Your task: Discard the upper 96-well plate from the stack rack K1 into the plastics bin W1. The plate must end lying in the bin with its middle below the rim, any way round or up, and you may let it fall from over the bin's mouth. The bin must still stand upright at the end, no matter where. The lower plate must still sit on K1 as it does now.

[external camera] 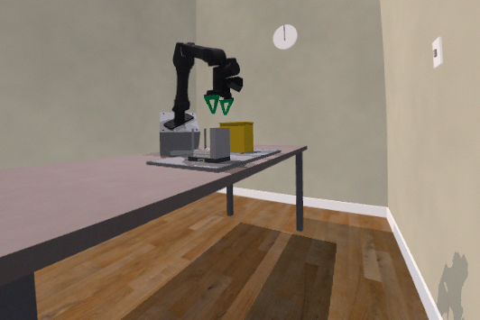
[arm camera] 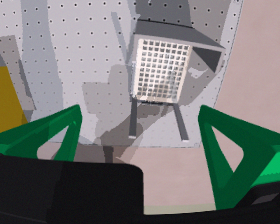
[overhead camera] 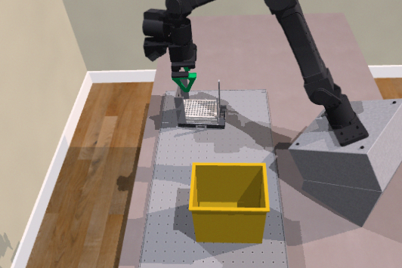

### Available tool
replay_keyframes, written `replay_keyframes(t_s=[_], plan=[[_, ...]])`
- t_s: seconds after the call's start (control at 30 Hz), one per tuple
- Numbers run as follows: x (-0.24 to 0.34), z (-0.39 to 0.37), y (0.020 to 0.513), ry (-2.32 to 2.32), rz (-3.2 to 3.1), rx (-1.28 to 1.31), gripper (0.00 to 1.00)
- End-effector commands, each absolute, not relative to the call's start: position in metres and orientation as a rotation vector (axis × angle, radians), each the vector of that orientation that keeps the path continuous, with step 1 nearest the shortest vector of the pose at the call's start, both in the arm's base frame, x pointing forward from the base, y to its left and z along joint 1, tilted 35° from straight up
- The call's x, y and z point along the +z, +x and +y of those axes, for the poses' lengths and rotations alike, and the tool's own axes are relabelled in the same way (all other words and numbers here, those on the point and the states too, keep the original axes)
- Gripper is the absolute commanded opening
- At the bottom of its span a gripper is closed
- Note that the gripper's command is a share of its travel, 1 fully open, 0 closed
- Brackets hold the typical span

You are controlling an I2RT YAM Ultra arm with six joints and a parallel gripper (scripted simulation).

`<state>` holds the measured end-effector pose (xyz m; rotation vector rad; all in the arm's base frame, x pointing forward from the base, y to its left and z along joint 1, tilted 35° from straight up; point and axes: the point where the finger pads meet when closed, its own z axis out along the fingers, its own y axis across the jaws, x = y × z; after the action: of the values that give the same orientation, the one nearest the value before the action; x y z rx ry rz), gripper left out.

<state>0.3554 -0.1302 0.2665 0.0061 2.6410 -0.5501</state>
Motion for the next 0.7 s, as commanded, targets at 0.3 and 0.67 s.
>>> replay_keyframes(t_s=[0.3,0.67], plan=[[0.291,-0.155,0.318,0.141,2.599,-0.525,1.00],[0.291,-0.155,0.318,0.141,2.599,-0.525,1.00]])
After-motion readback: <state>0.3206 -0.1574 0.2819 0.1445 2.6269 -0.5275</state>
